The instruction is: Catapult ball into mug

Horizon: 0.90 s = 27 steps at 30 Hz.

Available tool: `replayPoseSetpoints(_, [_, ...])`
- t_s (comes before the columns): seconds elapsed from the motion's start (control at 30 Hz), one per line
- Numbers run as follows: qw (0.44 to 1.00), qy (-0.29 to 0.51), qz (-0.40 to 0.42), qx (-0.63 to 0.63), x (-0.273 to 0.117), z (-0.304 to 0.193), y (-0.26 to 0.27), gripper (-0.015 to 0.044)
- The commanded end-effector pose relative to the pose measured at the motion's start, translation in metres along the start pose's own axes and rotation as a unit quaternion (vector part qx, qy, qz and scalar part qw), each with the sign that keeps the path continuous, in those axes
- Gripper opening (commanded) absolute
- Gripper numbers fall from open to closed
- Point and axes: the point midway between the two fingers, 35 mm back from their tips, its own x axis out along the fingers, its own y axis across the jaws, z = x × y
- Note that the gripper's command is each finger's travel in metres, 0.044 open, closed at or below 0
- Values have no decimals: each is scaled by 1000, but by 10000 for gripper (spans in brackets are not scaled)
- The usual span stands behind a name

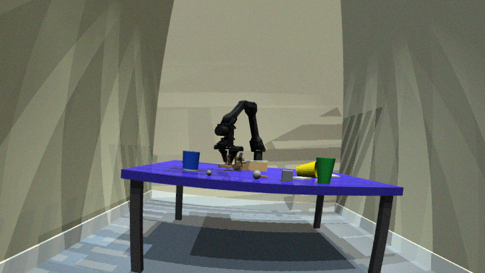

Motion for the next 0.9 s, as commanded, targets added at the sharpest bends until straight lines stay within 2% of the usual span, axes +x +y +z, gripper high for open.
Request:
replayPoseSetpoints(0.0, [1000,-21,1,3,-33,5,0,0])
replayPoseSetpoints(0.87, [1000,-22,2,1,3,9,1,0])
